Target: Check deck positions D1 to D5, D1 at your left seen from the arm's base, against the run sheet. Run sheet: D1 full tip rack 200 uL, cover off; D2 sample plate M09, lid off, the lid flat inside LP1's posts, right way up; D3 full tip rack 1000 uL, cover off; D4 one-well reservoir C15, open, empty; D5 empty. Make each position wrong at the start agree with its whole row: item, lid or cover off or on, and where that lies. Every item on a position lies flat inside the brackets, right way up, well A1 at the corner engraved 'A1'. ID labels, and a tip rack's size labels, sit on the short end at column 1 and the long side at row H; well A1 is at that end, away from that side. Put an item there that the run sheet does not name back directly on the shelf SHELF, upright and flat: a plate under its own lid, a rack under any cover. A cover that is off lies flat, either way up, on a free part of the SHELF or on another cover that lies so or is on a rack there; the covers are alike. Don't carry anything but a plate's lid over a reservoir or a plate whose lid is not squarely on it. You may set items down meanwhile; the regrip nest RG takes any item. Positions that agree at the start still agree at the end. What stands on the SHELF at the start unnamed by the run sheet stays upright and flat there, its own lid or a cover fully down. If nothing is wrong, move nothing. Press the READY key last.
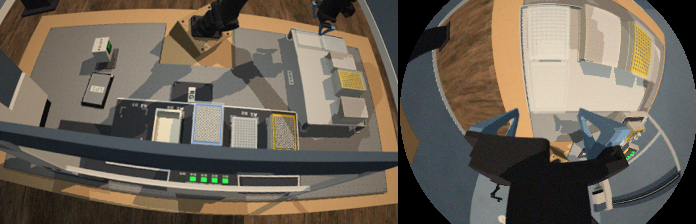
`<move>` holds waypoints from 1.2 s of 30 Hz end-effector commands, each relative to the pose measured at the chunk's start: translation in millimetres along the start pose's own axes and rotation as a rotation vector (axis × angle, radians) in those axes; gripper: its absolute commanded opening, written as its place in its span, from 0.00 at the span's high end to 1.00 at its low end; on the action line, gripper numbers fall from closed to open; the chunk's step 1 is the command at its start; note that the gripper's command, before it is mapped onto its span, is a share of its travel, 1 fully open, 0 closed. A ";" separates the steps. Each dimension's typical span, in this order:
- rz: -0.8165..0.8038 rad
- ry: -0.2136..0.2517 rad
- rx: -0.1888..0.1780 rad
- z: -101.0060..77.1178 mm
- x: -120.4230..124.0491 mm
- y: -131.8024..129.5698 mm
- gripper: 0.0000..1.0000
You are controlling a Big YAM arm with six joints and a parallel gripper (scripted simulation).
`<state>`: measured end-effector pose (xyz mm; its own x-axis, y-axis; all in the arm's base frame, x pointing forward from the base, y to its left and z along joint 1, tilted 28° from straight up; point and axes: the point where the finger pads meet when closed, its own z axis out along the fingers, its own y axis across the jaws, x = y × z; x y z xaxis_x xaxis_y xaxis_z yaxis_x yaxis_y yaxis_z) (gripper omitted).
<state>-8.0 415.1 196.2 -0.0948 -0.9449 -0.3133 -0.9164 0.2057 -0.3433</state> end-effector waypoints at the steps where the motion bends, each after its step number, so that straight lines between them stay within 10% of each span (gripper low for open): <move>1: 0.028 -0.071 -0.023 -38.5 -21.8 -0.5 0.00; 36: 0.026 -0.055 -0.020 -77.9 -19.4 0.0 0.00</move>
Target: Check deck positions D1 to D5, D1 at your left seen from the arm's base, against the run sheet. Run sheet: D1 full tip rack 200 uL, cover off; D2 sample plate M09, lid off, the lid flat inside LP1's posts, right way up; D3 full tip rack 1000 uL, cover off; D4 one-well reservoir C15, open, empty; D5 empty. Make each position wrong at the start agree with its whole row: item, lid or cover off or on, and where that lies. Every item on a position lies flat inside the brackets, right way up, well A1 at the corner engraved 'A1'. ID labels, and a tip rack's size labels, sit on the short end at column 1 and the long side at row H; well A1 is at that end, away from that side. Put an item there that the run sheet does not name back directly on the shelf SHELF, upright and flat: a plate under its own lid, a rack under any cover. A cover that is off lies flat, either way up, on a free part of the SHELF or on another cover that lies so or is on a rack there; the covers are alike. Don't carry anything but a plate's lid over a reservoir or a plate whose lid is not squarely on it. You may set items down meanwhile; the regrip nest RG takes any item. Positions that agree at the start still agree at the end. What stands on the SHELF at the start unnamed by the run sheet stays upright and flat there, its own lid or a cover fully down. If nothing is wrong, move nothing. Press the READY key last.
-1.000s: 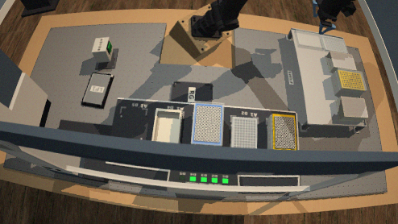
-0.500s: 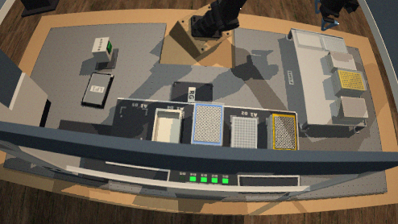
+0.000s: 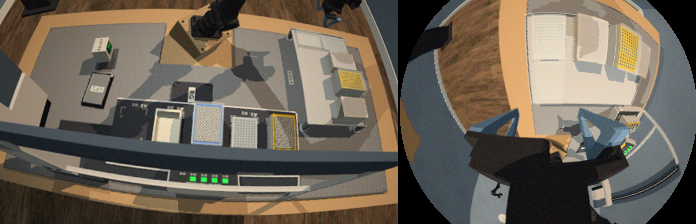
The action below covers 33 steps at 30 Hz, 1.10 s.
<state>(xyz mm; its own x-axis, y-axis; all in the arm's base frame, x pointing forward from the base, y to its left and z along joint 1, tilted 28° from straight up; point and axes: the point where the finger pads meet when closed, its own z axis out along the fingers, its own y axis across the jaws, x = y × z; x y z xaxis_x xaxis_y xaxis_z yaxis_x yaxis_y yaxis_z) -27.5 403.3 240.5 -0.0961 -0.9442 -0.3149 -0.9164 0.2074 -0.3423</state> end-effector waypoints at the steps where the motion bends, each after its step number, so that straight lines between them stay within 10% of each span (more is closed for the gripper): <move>1: 0.025 -0.054 -0.020 -28.0 -18.5 -0.2 0.00; 33: 0.015 -0.037 -0.013 -17.0 -12.0 -1.3 0.00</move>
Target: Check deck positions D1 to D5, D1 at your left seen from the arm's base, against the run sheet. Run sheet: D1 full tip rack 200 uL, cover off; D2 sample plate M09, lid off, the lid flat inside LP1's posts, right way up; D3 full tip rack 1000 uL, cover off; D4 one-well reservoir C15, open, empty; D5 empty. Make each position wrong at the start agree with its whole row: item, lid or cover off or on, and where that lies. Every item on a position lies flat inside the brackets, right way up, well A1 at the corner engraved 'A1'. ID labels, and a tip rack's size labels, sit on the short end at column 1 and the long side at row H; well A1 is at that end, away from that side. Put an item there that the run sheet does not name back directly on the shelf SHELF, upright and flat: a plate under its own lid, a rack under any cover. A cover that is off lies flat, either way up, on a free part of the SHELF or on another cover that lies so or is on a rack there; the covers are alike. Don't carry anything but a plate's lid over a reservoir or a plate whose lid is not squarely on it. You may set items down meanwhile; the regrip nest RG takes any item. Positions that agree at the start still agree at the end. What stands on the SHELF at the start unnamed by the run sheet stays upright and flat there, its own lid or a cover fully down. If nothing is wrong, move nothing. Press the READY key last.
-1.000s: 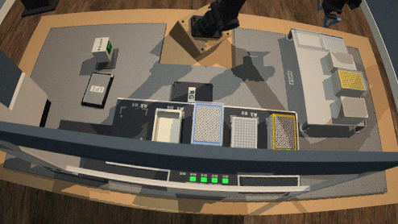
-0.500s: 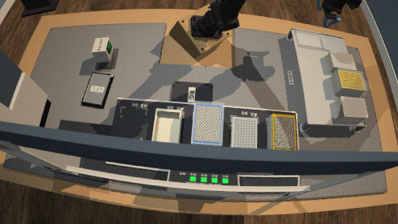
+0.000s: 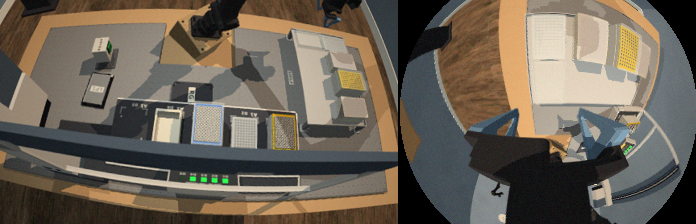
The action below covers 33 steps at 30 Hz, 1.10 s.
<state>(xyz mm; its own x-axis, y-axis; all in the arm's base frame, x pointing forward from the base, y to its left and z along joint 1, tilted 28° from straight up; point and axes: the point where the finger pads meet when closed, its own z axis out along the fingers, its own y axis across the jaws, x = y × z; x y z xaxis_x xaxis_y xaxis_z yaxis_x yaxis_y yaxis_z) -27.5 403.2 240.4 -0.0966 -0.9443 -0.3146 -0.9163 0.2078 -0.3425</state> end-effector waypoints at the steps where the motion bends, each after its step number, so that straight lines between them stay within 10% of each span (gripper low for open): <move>1: 0.015 -0.038 -0.013 -17.1 -12.1 -1.4 0.00; 33: 0.606 -0.063 -0.016 -21.9 -20.3 -147.8 0.00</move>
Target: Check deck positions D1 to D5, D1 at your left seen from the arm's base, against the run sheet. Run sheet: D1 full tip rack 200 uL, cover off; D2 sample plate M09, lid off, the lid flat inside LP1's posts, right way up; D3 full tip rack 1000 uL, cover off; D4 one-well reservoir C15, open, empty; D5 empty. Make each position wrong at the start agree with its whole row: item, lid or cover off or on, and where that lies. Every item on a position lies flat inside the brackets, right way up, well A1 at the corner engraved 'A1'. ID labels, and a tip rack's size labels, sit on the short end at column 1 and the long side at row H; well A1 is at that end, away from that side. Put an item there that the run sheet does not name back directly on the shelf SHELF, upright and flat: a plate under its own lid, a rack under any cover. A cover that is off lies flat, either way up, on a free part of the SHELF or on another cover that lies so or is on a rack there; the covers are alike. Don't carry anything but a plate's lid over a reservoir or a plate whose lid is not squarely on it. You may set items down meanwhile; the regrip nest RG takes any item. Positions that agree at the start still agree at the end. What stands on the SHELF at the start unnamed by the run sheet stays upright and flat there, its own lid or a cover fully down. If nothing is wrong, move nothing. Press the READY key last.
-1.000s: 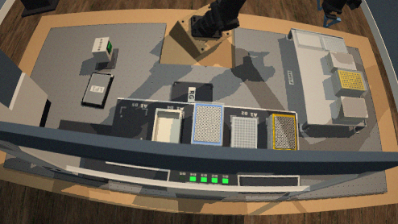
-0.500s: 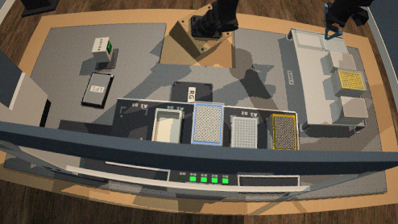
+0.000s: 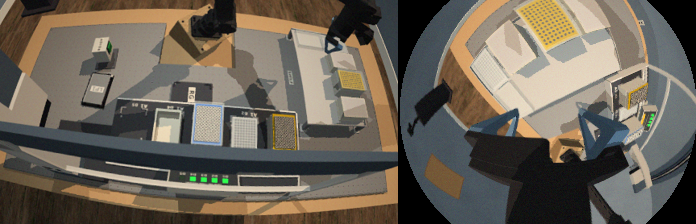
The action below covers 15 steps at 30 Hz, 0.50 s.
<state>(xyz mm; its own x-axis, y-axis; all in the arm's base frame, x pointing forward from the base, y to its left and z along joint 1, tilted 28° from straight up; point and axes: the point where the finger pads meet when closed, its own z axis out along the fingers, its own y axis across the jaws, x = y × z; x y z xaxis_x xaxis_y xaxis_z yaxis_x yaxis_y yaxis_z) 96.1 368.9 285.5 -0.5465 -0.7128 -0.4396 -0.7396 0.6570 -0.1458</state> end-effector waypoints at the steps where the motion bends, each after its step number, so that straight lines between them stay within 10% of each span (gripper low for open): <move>1: 0.096 -0.061 -0.043 -21.9 -28.5 3.8 0.00; 15: 0.301 -0.064 -0.057 -26.2 -26.3 8.8 0.00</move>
<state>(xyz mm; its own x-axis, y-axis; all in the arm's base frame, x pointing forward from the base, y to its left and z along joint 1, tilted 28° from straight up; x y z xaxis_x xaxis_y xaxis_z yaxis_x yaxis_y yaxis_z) 96.8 369.1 285.9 -0.6985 -0.5496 -0.4584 -0.6007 0.7984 -0.0419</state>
